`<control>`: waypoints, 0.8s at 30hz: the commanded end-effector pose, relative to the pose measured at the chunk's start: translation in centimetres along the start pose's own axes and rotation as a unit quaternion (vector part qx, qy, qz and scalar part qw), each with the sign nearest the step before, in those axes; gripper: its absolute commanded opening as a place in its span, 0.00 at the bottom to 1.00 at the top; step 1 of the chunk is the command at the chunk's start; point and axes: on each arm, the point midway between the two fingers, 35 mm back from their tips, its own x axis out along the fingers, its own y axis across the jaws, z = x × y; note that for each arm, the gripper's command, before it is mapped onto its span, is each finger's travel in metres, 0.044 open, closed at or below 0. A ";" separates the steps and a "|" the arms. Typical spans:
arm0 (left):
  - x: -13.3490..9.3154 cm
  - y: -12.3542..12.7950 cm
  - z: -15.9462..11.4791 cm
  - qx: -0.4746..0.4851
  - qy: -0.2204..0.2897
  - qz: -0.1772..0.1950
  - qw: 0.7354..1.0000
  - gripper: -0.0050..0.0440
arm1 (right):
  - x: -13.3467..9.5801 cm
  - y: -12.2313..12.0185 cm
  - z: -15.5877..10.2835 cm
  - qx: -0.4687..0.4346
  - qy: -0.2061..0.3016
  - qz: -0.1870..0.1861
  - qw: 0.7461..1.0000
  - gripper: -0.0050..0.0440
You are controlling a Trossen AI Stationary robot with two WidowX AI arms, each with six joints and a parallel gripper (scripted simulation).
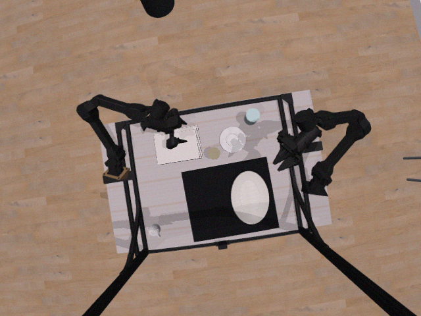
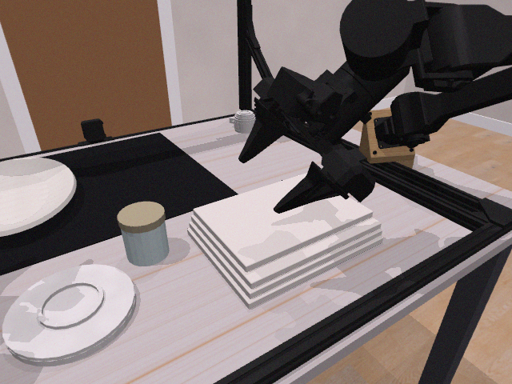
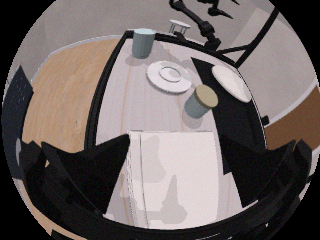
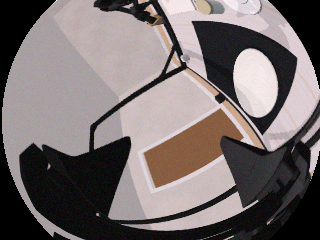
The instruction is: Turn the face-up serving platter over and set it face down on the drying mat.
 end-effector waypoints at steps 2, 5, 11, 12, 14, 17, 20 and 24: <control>-1.3 4.5 -0.3 0.091 -0.001 -0.001 0.996 1.00 | -3.8 3.2 3.1 -0.067 -0.016 0.112 0.991 1.00; -2.0 5.7 -0.5 0.122 0.000 0.003 0.993 1.00 | -5.3 3.9 4.0 -0.095 -0.035 0.142 0.985 1.00; -3.0 7.5 -0.9 0.185 0.001 0.009 0.983 1.00 | -7.7 4.9 5.1 -0.139 -0.066 0.182 0.971 1.00; -3.0 7.5 -0.9 0.185 0.001 0.009 0.983 1.00 | -7.7 4.9 5.1 -0.139 -0.066 0.182 0.971 1.00; -3.0 7.5 -0.9 0.185 0.001 0.009 0.983 1.00 | -7.7 4.9 5.1 -0.139 -0.066 0.182 0.971 1.00; -3.0 7.5 -0.9 0.185 0.001 0.009 0.983 1.00 | -7.7 4.9 5.1 -0.139 -0.066 0.182 0.971 1.00; -2.8 7.3 -0.7 0.184 -0.001 0.009 0.983 1.00 | -7.4 4.8 5.1 -0.136 -0.065 0.180 0.972 1.00; -1.2 6.3 0.7 0.175 -0.020 0.006 0.984 1.00 | -5.2 4.3 5.1 -0.115 -0.059 0.157 0.979 1.00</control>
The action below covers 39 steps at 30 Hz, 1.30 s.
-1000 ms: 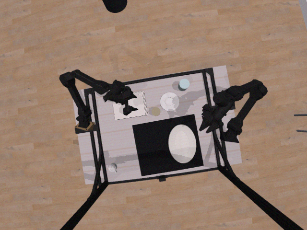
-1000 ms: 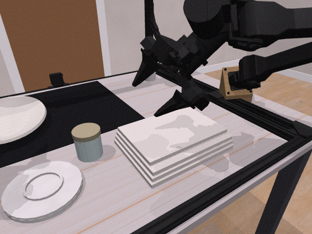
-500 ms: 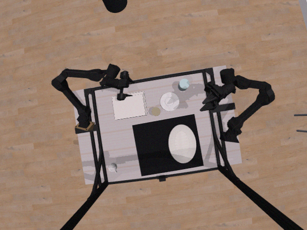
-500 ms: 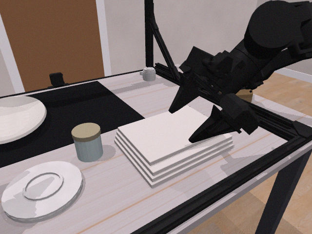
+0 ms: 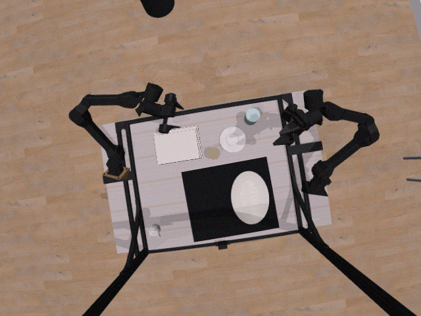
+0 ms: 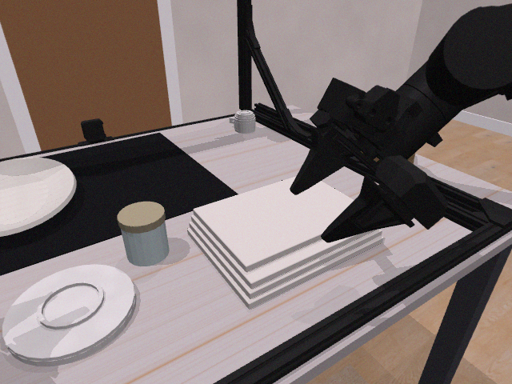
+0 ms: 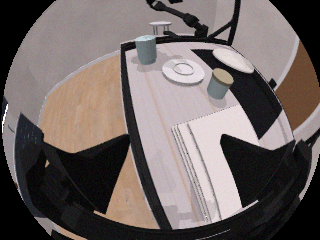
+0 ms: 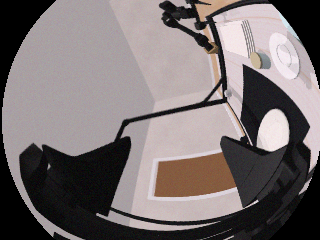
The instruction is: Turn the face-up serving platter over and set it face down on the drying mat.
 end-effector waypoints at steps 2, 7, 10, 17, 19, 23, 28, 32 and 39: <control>3.8 -1.7 3.7 -0.015 -0.039 -0.006 0.999 1.00 | 4.3 -3.1 -1.7 0.045 0.011 -0.058 0.997 1.00; 6.7 -3.9 6.4 -0.028 -0.063 -0.013 0.998 1.00 | 7.4 -6.0 -3.6 0.075 0.011 -0.113 0.991 1.00; 8.1 -5.0 7.8 -0.037 -0.079 -0.011 0.996 1.00 | 8.7 -7.6 -4.7 0.087 0.008 -0.142 0.986 1.00; 10.1 -6.5 10.5 -0.061 -0.115 0.003 0.991 1.00 | 10.6 -10.5 -6.6 0.101 -0.002 -0.191 0.976 1.00; 11.5 -8.5 11.3 -0.063 -0.119 -0.006 0.991 1.00 | 11.4 -12.4 -7.9 0.107 -0.012 -0.224 0.969 1.00; 13.0 -10.6 12.7 -0.075 -0.136 -0.005 0.988 1.00 | 12.3 -15.0 -9.5 0.109 -0.028 -0.264 0.958 1.00; 14.4 -13.3 14.2 -0.091 -0.157 -0.003 0.983 1.00 | 12.7 -17.9 -11.4 0.105 -0.051 -0.308 0.944 1.00; 15.2 -15.0 15.0 -0.101 -0.169 -0.003 0.980 1.00 | 12.8 -19.6 -12.4 0.099 -0.066 -0.332 0.936 1.00; 16.6 -19.5 16.4 -0.125 -0.200 -0.003 0.972 1.00 | 12.2 -23.6 -14.7 0.076 -0.110 -0.380 0.915 1.00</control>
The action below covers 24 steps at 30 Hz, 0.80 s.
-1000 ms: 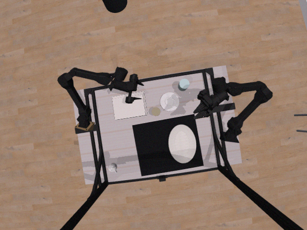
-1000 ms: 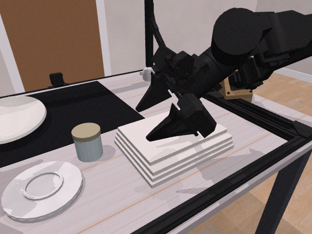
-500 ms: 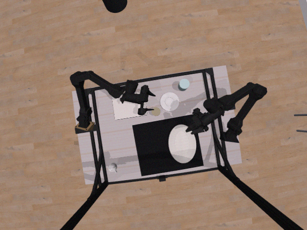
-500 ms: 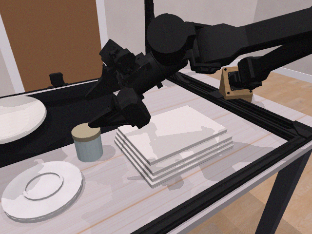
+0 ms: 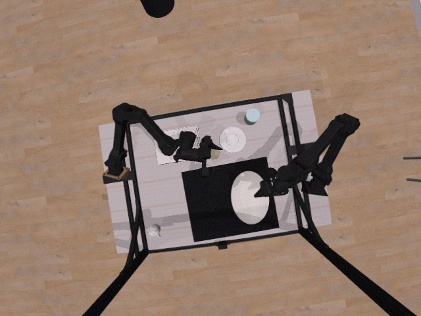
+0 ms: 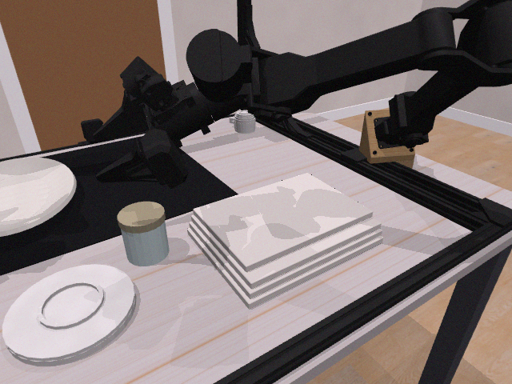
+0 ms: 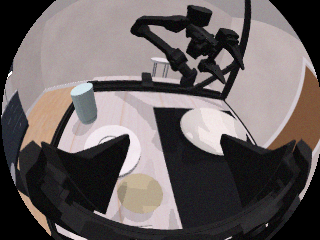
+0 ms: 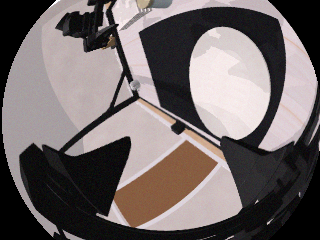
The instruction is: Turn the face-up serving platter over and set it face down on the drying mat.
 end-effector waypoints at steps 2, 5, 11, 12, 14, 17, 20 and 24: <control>1.6 -4.3 -0.7 -0.017 -0.022 0.000 1.000 1.00 | 1.8 -3.3 -1.5 -0.007 -0.049 -0.038 0.998 1.00; 1.9 -6.2 -1.0 -0.028 -0.035 0.000 0.999 1.00 | 2.3 -4.8 -1.8 -0.014 -0.074 -0.050 0.996 1.00; 2.1 -8.7 -1.4 -0.042 -0.052 -0.001 0.998 1.00 | 2.7 -6.8 -2.2 -0.025 -0.109 -0.062 0.992 1.00; 2.0 -8.8 -0.9 -0.055 -0.069 0.009 0.996 1.00 | 2.7 -7.2 -2.2 -0.028 -0.118 -0.064 0.991 1.00; 2.0 -11.2 -1.9 -0.060 -0.071 -0.001 0.996 1.00 | 2.9 -8.8 -2.2 -0.038 -0.148 -0.068 0.986 1.00; 1.8 -13.2 -2.5 -0.071 -0.082 -0.004 0.994 1.00 | 2.8 -10.2 -2.2 -0.050 -0.178 -0.069 0.980 1.00; 1.4 -14.7 -3.0 -0.083 -0.095 -0.004 0.992 1.00 | 2.7 -11.3 -2.0 -0.061 -0.203 -0.067 0.975 1.00; 0.9 -15.7 -3.0 -0.101 -0.117 0.003 0.988 1.00 | 2.5 -12.3 -1.7 -0.071 -0.227 -0.062 0.969 1.00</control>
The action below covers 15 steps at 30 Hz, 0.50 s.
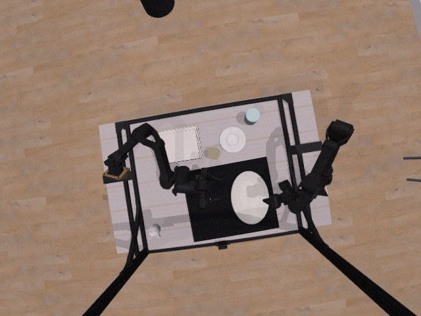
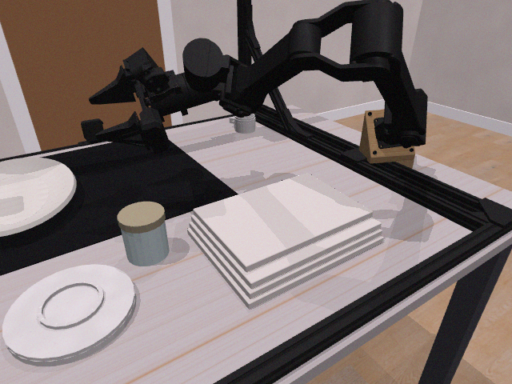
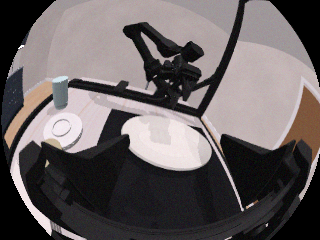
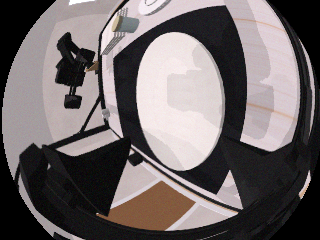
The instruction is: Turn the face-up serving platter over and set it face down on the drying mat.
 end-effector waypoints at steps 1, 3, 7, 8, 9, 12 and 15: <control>-0.4 -1.4 -0.7 -0.017 -0.022 0.009 1.000 1.00 | 0.1 -1.4 0.0 -0.007 -0.033 0.004 0.999 1.00; -0.4 -1.4 -0.7 -0.017 -0.022 0.009 1.000 1.00 | 0.1 -1.4 0.0 -0.007 -0.033 0.004 0.999 1.00; -0.4 -1.4 -0.7 -0.017 -0.022 0.009 1.000 1.00 | 0.1 -1.4 0.0 -0.007 -0.033 0.004 0.999 1.00; -0.4 -1.4 -0.7 -0.017 -0.022 0.009 1.000 1.00 | 0.2 -1.5 -0.1 -0.007 -0.033 0.004 0.999 1.00; -0.4 -1.4 -0.7 -0.017 -0.022 0.009 1.000 1.00 | 0.3 -1.5 -0.1 -0.007 -0.033 0.003 0.999 1.00; -0.4 -1.4 -0.7 -0.017 -0.022 0.009 1.000 1.00 | 0.7 -1.8 -0.2 -0.007 -0.032 0.003 0.999 1.00; -0.4 -1.4 -0.7 -0.017 -0.022 0.009 1.000 1.00 | 1.1 -2.1 -0.2 -0.007 -0.032 0.003 0.999 1.00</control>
